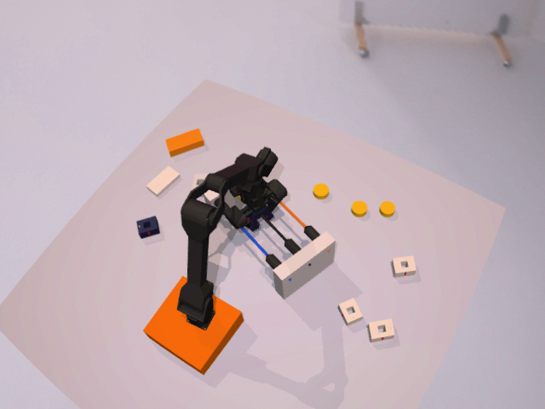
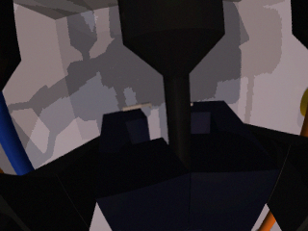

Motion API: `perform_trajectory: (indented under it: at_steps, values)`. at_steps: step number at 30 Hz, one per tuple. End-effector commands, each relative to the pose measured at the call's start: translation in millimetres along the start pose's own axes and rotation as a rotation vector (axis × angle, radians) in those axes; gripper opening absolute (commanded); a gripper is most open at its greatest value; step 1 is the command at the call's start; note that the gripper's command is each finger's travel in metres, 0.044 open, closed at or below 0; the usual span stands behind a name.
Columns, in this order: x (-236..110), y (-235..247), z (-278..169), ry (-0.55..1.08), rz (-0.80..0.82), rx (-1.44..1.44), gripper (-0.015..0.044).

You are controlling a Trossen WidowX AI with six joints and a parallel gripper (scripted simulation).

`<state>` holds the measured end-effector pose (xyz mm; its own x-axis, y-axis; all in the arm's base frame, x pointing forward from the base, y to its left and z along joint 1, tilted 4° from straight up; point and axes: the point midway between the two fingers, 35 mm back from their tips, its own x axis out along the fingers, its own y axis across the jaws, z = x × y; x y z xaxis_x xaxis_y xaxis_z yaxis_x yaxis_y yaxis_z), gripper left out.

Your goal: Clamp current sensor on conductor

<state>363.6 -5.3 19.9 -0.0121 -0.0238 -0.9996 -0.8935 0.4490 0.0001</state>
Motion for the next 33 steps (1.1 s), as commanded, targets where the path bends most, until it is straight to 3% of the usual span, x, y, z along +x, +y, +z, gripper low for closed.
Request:
perform_trajectory:
  at_steps: [1,33]
  values:
    - [-1,0,0,-0.001,-0.001,0.000,0.0000]
    - [-15,0,0,0.008,0.021,-0.002,0.0000]
